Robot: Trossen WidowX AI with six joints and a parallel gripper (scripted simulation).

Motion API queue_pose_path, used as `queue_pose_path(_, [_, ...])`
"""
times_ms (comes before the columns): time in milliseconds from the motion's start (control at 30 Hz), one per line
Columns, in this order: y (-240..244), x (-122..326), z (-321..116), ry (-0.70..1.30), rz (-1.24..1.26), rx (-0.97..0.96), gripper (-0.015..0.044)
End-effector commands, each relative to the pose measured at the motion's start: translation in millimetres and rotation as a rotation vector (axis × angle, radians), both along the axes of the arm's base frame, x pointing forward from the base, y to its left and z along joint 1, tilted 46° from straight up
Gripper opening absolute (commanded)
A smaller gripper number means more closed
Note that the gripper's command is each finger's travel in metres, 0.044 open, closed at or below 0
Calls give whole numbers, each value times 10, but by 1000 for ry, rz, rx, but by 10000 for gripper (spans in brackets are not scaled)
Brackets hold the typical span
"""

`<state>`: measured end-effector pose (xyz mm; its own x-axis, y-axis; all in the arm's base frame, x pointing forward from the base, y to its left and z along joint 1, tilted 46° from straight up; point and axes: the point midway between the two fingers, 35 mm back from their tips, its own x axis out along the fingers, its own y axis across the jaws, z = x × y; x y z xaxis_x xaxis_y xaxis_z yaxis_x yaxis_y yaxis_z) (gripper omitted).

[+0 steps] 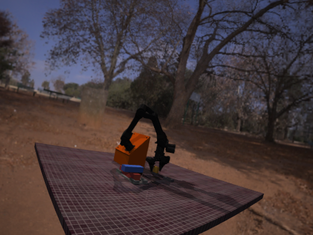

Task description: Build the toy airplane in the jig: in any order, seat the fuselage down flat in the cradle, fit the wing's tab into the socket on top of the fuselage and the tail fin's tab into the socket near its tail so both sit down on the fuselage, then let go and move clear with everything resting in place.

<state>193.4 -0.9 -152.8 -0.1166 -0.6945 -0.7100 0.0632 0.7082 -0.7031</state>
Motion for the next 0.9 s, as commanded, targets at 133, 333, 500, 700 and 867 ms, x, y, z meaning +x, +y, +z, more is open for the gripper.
queue_pose_path(133, [-16, -3, -8, 1, 4, -2, 204])
queue_pose_path(333, [-16, -3, -8, 1, 4, -2, 46])
queue_pose_path(500, [-16, -3, -8, 1, 4, -2, 13])
queue_pose_path(700, [15, 30, 2, -8, 13, 3, 0])
queue_pose_path(867, [124, 137, 39, -39, 44, 23, 0])
